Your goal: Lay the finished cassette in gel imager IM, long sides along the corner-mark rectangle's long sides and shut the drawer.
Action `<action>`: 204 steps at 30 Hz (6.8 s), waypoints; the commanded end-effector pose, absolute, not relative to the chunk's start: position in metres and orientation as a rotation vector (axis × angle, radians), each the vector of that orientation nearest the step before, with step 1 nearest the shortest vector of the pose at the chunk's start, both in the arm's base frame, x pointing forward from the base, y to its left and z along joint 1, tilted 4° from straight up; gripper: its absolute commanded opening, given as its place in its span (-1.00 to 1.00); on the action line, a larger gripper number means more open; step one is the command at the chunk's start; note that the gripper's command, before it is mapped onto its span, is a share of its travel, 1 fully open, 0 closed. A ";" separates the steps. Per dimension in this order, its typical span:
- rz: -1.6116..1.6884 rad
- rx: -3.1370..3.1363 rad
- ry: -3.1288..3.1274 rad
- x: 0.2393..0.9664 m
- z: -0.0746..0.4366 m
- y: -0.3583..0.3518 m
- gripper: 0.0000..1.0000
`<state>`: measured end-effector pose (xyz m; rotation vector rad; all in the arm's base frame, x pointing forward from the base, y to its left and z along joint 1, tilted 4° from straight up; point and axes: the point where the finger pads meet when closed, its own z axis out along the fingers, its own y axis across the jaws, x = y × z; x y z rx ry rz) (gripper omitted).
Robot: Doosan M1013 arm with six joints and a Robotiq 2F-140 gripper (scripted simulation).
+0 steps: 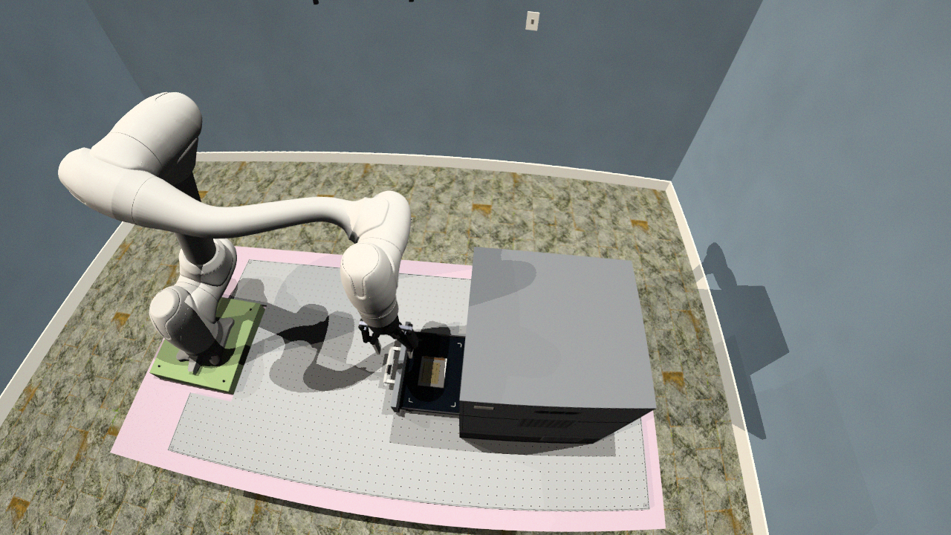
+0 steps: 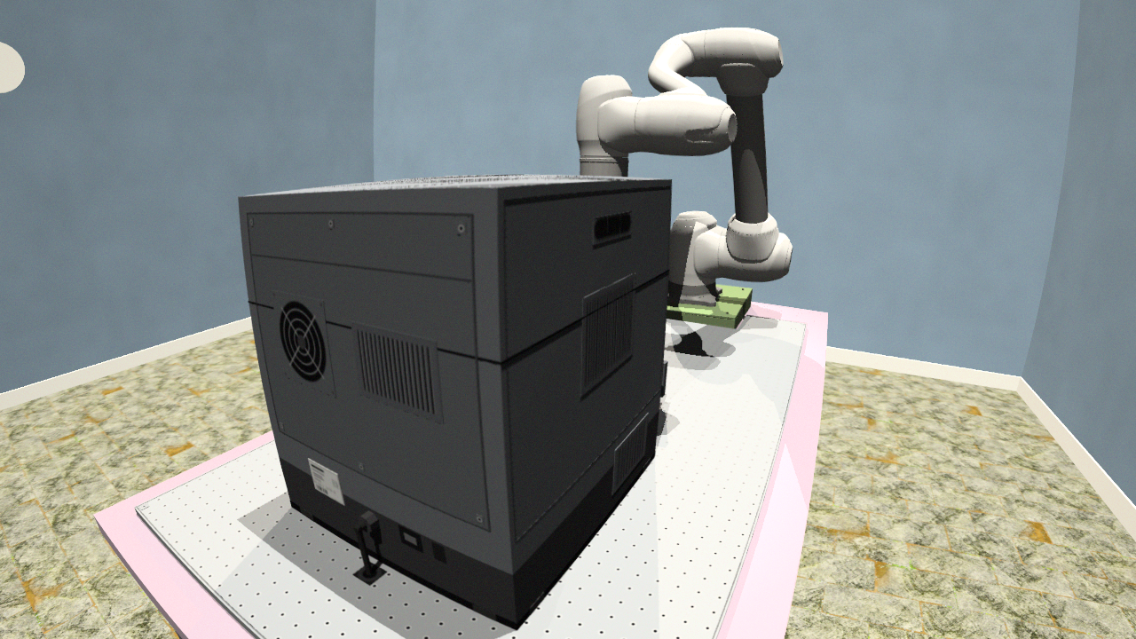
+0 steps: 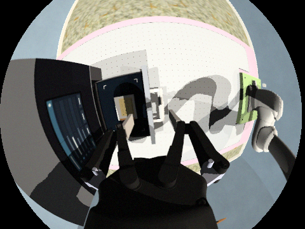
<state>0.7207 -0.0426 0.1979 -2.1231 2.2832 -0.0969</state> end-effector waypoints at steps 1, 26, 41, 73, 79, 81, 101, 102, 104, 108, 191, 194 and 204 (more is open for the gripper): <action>-0.097 -2.123 2.283 0.721 0.198 -0.043 0.25; -0.242 -2.814 1.386 0.759 0.169 -0.046 -0.08; -0.320 -3.067 0.701 0.759 0.169 -0.046 -0.08; -0.371 -3.152 0.111 0.760 0.153 -0.047 -0.08; -0.371 -3.152 0.111 0.761 0.148 -0.047 -0.08; -0.371 -3.152 0.111 0.761 0.145 -0.047 -0.08; -0.371 -3.152 0.111 0.762 0.121 -0.048 -0.08; -0.371 -3.152 0.111 0.762 0.120 -0.048 -0.08; -0.371 -3.152 0.111 0.762 0.119 -0.048 -0.08; -0.371 -3.152 0.111 0.762 0.119 -0.048 -0.08; -0.371 -3.152 0.111 0.769 0.076 -0.049 -0.08; -0.371 -3.152 0.111 0.770 0.076 -0.049 -0.08; -0.371 -3.152 0.111 0.772 0.076 -0.050 -0.08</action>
